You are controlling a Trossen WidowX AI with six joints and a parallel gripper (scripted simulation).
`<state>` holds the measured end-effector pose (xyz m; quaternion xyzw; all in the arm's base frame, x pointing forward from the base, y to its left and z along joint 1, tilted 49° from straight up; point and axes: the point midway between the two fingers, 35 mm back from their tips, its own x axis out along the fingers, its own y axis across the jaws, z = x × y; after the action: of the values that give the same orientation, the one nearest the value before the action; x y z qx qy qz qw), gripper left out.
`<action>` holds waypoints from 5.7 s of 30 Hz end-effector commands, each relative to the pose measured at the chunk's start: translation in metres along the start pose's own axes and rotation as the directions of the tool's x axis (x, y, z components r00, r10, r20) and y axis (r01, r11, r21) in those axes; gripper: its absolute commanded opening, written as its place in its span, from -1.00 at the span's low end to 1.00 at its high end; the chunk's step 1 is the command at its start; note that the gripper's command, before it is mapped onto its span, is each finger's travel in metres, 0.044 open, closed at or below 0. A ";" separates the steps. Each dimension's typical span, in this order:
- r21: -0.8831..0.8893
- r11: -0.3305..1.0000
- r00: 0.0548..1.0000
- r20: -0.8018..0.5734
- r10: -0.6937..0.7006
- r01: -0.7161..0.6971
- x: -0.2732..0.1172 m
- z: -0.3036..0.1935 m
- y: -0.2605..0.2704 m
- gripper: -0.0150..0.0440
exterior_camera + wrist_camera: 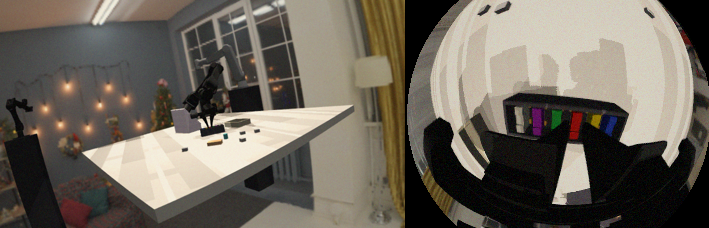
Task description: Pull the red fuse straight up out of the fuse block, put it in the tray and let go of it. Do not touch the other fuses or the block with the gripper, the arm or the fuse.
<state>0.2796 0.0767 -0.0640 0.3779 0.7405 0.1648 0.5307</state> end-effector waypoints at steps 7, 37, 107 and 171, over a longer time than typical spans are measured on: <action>0.000 1.000 1.000 -0.001 0.000 0.000 0.002 0.000 0.000 -0.37; 0.002 1.000 1.000 0.000 0.000 0.000 -0.008 0.000 0.000 -0.49; 0.008 1.000 1.000 0.001 0.002 -0.002 -0.057 0.000 -0.001 -0.49; 0.000 1.000 1.000 -0.005 0.010 -0.010 -0.023 -0.098 0.185 -0.40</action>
<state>0.2643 0.1978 0.1075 0.3809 0.7404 0.1682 0.5277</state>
